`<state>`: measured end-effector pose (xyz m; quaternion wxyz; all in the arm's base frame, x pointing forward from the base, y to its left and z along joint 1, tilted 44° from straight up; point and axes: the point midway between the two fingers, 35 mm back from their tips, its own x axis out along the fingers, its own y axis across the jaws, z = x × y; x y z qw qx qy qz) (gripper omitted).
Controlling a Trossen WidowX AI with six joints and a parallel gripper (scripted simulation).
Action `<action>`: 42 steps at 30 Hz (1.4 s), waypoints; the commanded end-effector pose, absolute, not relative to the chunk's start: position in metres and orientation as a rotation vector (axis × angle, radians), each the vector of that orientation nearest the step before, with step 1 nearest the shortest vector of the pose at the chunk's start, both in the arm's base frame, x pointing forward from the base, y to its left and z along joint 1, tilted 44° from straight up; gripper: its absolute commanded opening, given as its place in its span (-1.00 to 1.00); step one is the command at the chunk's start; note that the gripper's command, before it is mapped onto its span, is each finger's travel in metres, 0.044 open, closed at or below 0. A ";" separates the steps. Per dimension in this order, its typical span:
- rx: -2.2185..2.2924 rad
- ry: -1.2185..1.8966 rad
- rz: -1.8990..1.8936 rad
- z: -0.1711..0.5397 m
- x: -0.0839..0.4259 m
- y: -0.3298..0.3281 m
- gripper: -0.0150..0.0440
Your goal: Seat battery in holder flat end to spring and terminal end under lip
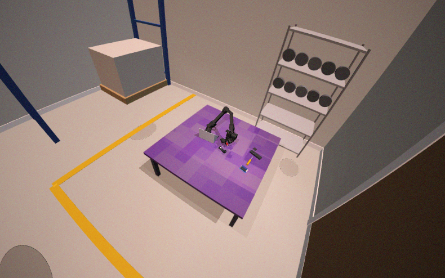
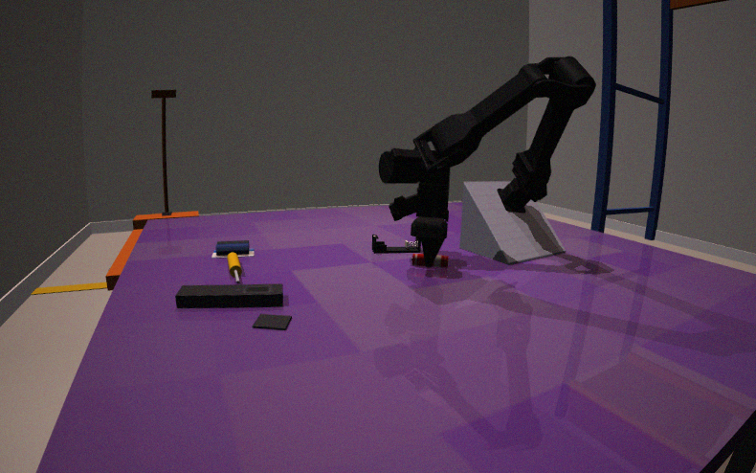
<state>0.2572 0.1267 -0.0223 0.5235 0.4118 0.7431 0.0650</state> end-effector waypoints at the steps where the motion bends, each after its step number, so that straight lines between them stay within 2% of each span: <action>1: 0.995 1.789 0.149 -0.024 0.254 0.127 -0.05; 10: 0.995 1.789 0.149 -0.024 0.254 0.127 -0.24; 24: 0.991 1.788 0.150 0.011 0.261 0.092 -0.24; 42: 0.733 1.685 0.434 -0.057 0.282 -0.017 -0.24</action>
